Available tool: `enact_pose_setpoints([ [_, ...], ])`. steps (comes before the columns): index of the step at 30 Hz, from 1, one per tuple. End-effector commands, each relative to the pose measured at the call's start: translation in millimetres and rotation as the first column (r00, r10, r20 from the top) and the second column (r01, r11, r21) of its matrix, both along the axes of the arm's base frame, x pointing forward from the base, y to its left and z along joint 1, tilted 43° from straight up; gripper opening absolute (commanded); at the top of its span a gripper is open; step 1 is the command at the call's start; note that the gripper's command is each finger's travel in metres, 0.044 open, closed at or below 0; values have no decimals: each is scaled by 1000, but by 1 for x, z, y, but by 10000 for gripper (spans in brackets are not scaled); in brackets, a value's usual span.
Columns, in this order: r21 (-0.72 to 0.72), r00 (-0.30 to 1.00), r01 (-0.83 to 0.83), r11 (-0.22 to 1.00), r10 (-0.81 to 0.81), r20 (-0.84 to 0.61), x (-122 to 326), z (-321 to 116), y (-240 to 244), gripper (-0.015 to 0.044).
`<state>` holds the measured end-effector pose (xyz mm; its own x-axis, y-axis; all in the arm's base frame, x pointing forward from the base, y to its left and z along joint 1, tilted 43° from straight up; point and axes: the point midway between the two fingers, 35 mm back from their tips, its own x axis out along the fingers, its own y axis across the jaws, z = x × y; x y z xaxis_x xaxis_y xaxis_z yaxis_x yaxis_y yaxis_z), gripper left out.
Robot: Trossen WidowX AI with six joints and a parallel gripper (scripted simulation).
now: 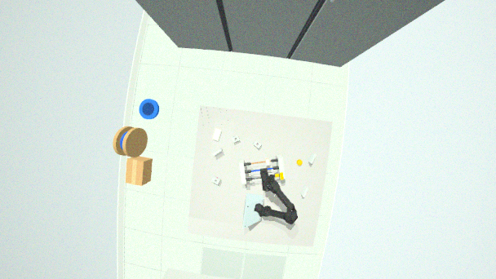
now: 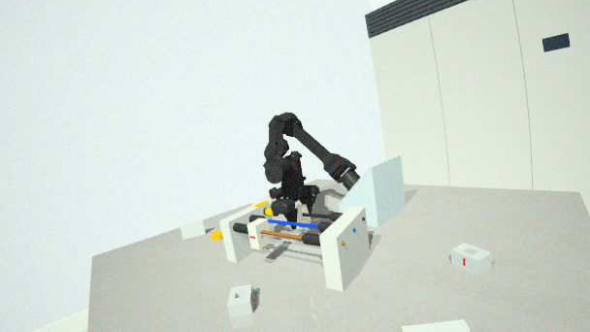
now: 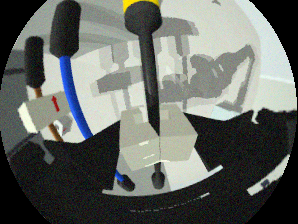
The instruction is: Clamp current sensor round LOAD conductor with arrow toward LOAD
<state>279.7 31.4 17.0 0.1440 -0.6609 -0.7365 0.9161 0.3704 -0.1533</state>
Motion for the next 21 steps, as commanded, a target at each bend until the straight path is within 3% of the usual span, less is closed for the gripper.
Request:
enact_pose_setpoints([
  [1, 0, 1000, 1, 1000, -1, 1, 0, 0, 0, 0],
  [21, -2, 1000, -2, 1000, 2, -1, -2, 11, 10, 0],
])
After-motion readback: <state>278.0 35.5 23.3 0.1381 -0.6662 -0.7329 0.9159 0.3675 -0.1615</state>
